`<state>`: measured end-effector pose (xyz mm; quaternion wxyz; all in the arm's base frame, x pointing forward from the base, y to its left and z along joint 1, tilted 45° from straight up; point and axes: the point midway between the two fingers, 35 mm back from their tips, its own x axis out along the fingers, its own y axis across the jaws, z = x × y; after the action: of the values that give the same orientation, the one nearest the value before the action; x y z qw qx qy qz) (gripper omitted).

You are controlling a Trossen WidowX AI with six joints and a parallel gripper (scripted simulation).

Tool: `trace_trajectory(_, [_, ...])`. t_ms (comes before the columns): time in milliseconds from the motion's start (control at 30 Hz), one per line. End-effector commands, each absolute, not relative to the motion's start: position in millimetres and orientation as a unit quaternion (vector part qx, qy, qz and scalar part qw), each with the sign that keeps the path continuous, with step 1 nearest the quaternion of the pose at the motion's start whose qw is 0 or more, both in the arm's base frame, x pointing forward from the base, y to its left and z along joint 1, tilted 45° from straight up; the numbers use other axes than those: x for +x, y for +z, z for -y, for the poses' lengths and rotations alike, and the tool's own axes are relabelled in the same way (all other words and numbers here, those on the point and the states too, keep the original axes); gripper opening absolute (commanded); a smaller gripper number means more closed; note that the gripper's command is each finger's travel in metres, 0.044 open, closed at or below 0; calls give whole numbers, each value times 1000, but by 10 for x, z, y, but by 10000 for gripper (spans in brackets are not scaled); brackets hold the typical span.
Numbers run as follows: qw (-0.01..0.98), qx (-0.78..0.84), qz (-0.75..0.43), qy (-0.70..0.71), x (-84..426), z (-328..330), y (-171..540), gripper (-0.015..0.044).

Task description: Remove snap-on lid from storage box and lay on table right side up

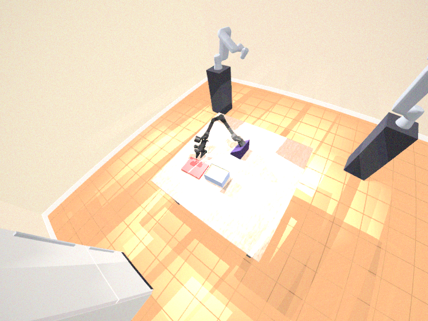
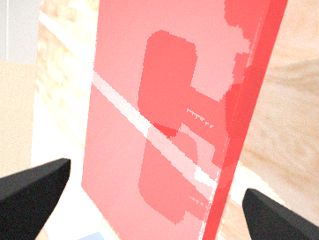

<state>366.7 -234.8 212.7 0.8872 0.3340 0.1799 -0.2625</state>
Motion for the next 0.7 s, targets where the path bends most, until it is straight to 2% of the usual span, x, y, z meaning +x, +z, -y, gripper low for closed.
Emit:
trace_trajectory(0, [887, 334, -183, -263, 3577, 2364, 2109, 440])
trace_trajectory(667, [887, 333, -184, -263, 3183, 2422, 2133, 440])
